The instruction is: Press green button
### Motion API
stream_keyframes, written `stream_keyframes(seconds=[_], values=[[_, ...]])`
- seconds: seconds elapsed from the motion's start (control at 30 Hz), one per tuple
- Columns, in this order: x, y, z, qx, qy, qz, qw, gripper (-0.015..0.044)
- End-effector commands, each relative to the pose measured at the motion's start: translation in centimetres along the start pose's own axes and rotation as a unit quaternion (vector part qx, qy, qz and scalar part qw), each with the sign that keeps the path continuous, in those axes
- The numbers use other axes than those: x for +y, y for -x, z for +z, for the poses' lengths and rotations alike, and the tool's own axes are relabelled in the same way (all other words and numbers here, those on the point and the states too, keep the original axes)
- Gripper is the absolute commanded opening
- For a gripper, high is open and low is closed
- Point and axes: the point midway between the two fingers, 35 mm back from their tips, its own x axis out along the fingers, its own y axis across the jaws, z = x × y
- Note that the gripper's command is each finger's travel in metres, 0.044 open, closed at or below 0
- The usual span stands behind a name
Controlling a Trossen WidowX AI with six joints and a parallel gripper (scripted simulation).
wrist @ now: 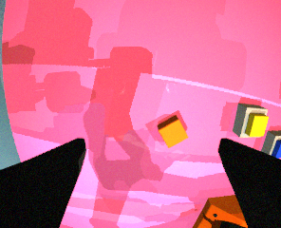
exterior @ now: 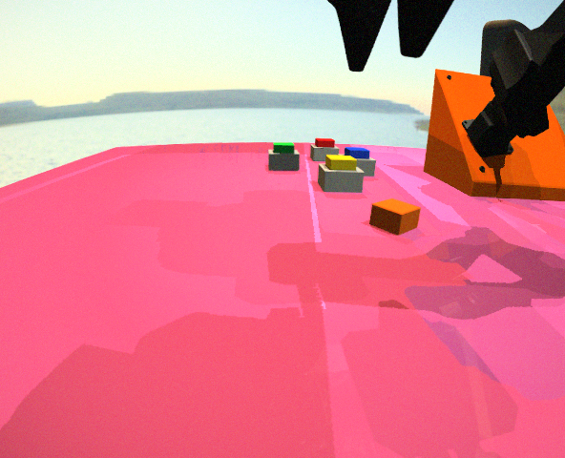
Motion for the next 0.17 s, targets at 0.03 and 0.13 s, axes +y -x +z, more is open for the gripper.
stream_keyframes(seconds=[0.03,0.13], values=[[0.79,-0.09,-1.08,0.007,-0.013,0.003,1.0,0.04],[0.79,-0.09,-1.08,0.007,-0.013,0.003,1.0,0.04]])
